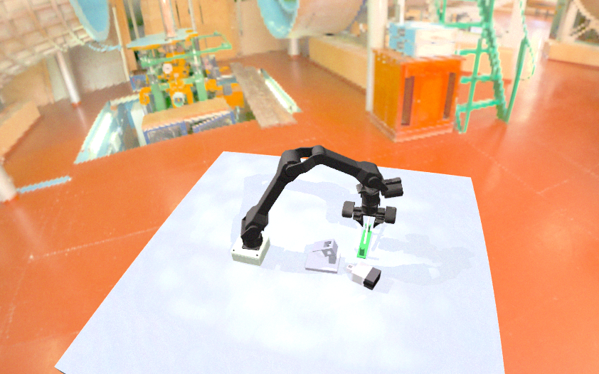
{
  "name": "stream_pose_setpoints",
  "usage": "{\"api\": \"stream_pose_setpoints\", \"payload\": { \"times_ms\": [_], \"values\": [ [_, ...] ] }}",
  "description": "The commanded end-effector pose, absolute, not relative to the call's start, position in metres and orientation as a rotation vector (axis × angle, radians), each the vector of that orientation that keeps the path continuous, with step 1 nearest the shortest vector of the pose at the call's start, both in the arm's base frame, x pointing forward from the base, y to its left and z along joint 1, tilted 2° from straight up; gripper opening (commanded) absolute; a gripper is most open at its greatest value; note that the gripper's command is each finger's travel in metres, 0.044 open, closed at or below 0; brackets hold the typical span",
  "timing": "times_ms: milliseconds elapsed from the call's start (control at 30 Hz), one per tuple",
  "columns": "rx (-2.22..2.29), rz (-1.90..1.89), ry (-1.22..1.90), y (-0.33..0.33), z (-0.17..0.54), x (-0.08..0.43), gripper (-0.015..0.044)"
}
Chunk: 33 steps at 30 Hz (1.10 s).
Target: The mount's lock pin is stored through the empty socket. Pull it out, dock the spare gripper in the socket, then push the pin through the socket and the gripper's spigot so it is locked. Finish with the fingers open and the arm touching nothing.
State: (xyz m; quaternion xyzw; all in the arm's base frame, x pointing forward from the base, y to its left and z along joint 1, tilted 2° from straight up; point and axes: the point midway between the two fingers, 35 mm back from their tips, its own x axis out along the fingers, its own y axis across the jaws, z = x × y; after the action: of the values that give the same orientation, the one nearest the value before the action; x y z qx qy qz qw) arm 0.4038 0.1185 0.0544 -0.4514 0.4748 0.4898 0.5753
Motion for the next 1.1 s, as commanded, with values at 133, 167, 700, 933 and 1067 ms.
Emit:
{"api": "stream_pose_setpoints", "payload": {
  "times_ms": [133,167,700,933,1067],
  "values": [
    [-1.056,1.153,1.110,0.119,0.039,0.404,0.0180],
    [-1.056,1.153,1.110,0.118,0.038,0.404,0.0180],
    [-1.056,1.153,1.110,0.118,0.016,0.403,0.0180],
    [-1.056,1.153,1.110,0.118,0.016,0.403,0.0049],
    [-1.056,1.153,1.110,0.118,0.016,0.403,0.0000]
  ]
}}
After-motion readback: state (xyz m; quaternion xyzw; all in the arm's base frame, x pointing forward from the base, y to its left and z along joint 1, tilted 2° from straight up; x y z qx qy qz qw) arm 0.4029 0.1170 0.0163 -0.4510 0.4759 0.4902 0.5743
